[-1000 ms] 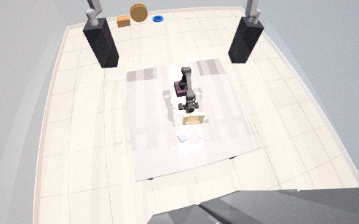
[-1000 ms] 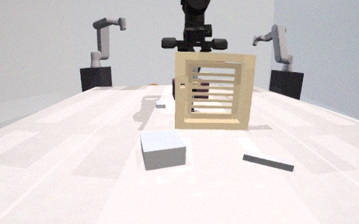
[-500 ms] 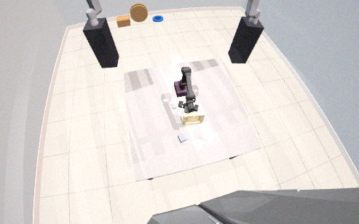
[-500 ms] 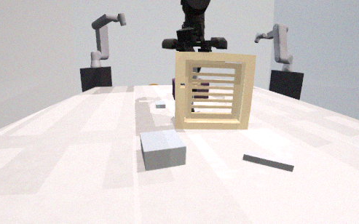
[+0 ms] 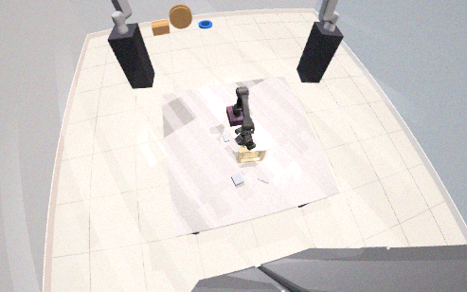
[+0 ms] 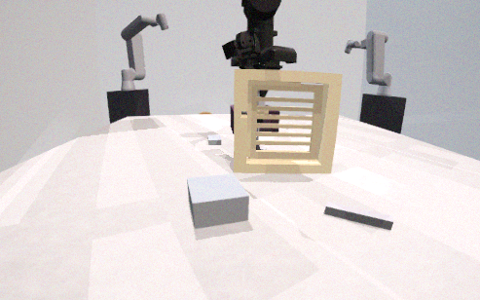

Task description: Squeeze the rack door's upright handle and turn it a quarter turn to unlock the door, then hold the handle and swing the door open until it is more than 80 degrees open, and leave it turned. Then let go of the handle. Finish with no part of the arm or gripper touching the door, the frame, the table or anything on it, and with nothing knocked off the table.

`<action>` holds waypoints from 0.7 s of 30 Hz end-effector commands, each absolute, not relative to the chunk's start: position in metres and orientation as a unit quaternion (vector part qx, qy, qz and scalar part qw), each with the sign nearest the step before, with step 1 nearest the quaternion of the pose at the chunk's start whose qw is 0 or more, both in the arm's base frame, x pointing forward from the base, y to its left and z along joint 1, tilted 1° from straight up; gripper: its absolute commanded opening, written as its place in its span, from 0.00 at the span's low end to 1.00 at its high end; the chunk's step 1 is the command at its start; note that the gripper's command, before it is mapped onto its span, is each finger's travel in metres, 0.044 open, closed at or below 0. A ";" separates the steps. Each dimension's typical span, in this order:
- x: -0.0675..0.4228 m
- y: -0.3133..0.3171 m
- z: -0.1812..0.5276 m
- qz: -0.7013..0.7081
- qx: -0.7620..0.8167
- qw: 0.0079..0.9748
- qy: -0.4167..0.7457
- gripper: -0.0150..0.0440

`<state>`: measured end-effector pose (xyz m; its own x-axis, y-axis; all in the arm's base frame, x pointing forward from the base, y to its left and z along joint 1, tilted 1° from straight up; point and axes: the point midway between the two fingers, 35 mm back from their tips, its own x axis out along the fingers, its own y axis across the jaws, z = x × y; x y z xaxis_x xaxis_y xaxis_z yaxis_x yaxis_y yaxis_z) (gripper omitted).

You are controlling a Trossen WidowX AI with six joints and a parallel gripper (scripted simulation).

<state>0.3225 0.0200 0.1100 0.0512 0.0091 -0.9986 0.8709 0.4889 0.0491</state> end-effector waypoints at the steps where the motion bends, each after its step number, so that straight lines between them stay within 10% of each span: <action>1: 0.323 0.020 0.110 -0.405 0.432 0.583 0.557 0.29; 21: 0.323 0.020 0.110 -0.555 0.588 0.425 0.408 0.29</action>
